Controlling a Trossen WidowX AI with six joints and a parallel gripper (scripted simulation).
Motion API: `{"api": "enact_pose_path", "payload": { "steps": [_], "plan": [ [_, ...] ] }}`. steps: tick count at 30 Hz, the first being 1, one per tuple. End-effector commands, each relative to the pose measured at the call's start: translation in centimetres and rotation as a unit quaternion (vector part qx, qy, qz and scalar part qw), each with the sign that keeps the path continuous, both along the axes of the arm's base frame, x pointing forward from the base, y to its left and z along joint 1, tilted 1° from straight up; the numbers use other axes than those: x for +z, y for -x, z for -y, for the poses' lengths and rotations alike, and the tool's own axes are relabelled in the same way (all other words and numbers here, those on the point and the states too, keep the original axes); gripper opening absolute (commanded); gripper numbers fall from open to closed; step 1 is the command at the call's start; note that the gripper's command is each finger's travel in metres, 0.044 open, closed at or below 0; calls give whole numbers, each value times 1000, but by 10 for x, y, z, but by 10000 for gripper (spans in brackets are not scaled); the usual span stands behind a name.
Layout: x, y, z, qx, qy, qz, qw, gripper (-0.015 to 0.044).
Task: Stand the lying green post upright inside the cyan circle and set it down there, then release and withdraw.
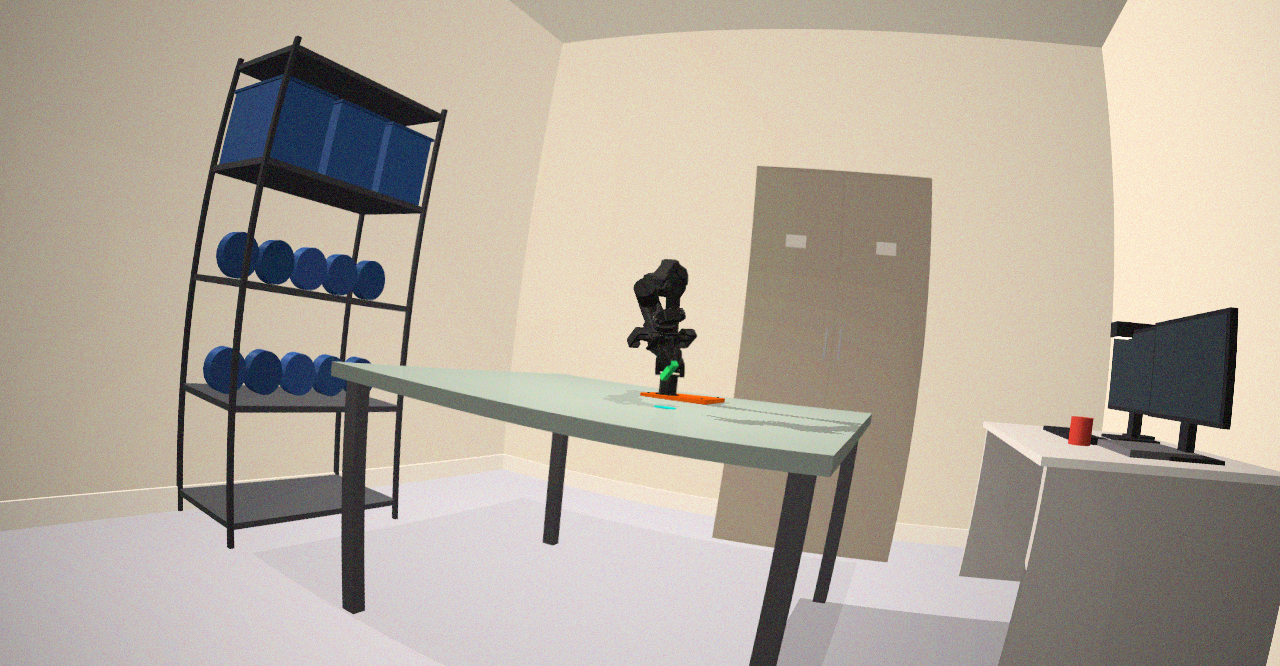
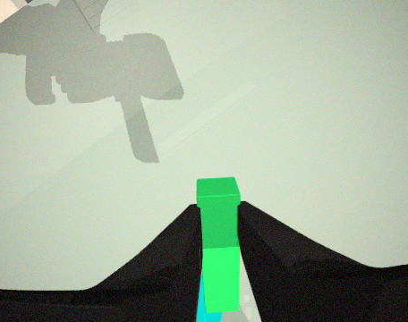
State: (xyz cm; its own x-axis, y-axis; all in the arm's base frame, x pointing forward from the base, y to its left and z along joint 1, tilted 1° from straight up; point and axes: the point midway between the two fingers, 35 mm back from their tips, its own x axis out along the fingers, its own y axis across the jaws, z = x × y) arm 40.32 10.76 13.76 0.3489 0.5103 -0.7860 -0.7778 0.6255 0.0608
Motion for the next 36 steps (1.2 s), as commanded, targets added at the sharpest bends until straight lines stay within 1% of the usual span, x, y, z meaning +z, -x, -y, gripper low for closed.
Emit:
{"api": "enact_pose_path", "payload": {
  "steps": [1,36],
  "plan": [
    [-1,0,2,-5,-14,4,1000,23],
    [2,-3,9,-10,-112,68,991,23]
  ]
}}
